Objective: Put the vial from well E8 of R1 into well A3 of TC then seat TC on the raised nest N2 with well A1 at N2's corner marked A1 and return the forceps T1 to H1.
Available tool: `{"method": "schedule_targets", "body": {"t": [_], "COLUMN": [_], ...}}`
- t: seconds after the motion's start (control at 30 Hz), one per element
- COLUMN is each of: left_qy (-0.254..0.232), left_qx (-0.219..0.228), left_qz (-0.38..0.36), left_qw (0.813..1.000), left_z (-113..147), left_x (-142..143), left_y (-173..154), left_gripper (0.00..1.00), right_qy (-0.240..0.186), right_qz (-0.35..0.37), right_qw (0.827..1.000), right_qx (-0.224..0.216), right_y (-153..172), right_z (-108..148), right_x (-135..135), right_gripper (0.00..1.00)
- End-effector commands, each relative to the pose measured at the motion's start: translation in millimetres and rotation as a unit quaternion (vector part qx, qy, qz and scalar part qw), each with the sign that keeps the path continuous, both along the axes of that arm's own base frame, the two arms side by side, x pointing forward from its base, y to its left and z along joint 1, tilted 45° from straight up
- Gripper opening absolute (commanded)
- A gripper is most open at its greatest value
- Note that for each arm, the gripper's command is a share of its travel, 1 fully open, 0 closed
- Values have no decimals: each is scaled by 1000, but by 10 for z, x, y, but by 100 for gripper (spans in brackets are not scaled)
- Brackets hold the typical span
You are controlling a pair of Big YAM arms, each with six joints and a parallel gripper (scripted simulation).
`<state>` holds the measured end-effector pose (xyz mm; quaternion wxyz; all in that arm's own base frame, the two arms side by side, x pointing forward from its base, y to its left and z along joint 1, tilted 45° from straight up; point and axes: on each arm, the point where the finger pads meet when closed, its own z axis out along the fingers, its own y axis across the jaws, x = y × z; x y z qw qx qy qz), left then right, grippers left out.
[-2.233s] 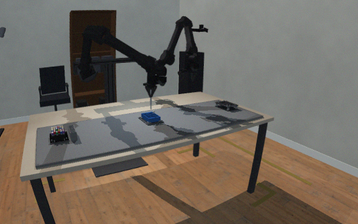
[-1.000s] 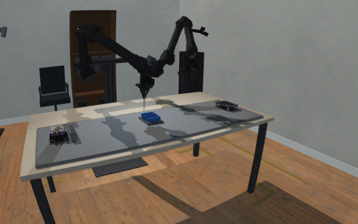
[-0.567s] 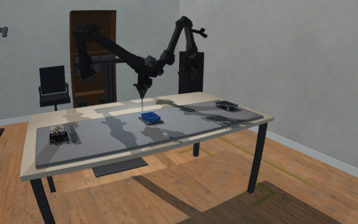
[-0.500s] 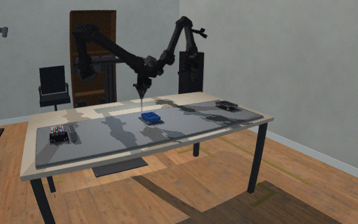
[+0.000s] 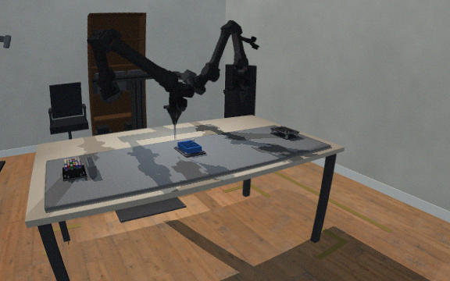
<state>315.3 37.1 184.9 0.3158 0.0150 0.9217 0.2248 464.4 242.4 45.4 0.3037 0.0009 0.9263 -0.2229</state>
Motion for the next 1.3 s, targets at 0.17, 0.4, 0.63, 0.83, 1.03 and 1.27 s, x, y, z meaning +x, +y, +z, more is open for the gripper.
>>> {"method": "schedule_targets", "body": {"t": [0.17, 0.4, 0.63, 0.83, 1.03, 1.27], "left_qy": [-6, -6, -6, -6, -6, -6], "left_qx": [2, 2, 2, 2, 2, 2], "left_qz": [-5, -5, -5, -5, -5, -5], "left_qw": [1000, 1000, 1000, 1000, 1000, 1000], "left_z": [93, 93, 93, 93, 93, 93], "left_x": [34, 34, 34, 34, 34, 34], "left_y": [-14, -14, -14, -14, -14, -14], "left_gripper": [100, 100, 100, 100, 100, 100], "right_qy": [-12, -12, -13, -12, -12, -13], "right_qz": [-2, -1, -2, -1, -1, -1], "right_qw": [1000, 1000, 1000, 1000, 1000, 1000], "right_qx": [10, 9, 10, 9, 9, 9], "right_y": [-152, -224, -321, -380, -468, -568], "right_z": [192, 237, 299, 330, 379, 438], "right_x": [85, 84, 90, 86, 85, 85], "right_gripper": [7, 7, 7, 7, 7, 7]}}
